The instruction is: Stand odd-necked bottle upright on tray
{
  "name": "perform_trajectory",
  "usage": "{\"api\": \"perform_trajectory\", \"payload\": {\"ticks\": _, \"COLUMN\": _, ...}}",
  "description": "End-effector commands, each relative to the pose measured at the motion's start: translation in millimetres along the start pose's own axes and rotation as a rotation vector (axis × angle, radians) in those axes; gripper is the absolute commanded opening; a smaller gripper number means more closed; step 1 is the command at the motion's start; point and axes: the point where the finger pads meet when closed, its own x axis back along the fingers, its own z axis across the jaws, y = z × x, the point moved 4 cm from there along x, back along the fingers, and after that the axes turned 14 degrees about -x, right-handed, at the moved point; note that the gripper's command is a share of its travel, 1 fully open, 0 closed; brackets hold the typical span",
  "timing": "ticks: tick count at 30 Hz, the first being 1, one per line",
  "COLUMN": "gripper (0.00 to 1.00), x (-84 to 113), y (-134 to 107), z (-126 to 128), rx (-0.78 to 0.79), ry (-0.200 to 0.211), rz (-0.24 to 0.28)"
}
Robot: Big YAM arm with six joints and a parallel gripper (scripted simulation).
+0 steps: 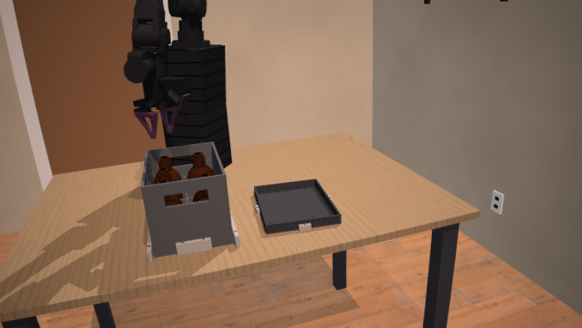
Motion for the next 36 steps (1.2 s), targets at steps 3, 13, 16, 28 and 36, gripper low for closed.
{"api": "perform_trajectory", "payload": {"ticks": 3, "gripper": 0.61, "x": 3.7, "y": -9.0, "z": 0.3, "rx": -0.006, "ry": 0.014, "rz": 0.011}}
{"api": "perform_trajectory", "payload": {"ticks": 13, "gripper": 0.00, "x": 3.3, "y": -8.2, "z": -0.9, "rx": -0.006, "ry": 0.013, "rz": 0.010}}
{"api": "perform_trajectory", "payload": {"ticks": 16, "gripper": 0.00, "x": 3.3, "y": -8.2, "z": -0.9, "rx": -0.006, "ry": 0.013, "rz": 0.010}}
{"api": "perform_trajectory", "payload": {"ticks": 28, "gripper": 0.00, "x": 3.3, "y": -8.2, "z": -0.9, "rx": -0.006, "ry": 0.013, "rz": 0.010}}
{"api": "perform_trajectory", "payload": {"ticks": 36, "gripper": 0.00, "x": 3.3, "y": -8.2, "z": -0.9, "rx": -0.006, "ry": 0.013, "rz": 0.010}}
